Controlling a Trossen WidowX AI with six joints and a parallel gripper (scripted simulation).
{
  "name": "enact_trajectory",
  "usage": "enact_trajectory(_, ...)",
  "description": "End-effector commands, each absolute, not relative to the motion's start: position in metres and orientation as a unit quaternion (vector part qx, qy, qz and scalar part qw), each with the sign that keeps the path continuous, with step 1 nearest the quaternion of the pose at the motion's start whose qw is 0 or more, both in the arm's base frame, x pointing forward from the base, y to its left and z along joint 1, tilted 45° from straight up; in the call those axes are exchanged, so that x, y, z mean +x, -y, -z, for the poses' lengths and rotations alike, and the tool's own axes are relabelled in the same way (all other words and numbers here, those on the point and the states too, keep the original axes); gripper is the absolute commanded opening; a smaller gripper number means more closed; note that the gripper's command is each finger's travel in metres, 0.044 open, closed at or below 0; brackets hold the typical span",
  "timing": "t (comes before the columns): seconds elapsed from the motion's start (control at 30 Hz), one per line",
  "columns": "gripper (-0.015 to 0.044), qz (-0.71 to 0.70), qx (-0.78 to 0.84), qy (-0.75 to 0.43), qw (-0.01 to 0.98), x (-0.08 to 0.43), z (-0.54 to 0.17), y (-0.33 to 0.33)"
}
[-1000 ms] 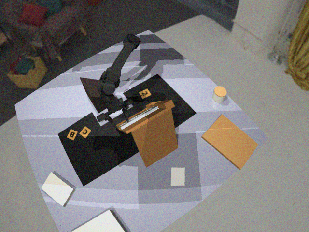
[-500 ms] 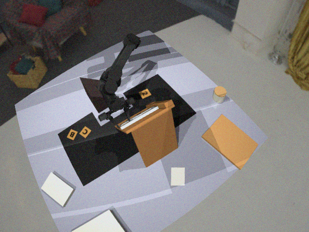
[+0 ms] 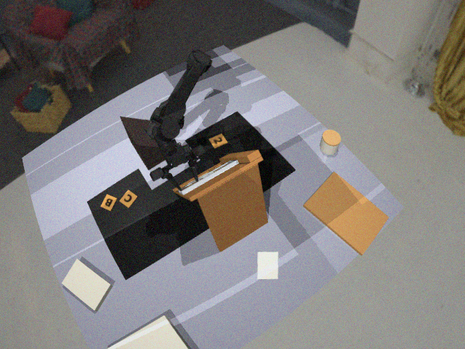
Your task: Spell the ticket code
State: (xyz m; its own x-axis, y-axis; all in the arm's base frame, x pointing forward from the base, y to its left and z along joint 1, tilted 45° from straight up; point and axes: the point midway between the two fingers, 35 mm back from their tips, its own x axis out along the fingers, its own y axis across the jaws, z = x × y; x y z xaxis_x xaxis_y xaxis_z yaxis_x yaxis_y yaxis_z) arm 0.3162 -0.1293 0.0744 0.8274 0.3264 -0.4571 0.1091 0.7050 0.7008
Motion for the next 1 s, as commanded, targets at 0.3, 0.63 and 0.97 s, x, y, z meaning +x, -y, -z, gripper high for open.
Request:
enact_trajectory(0.3, 0.0, -0.06, 0.379, -0.286, 0.878, 0.317, -0.082, 0.124)
enact_trajectory(0.63, 0.0, -0.06, 0.379, -0.286, 0.878, 0.317, -0.086, 0.12)
enact_trajectory(0.97, 0.0, -0.06, 0.379, -0.286, 0.878, 0.318, -0.09, 0.115)
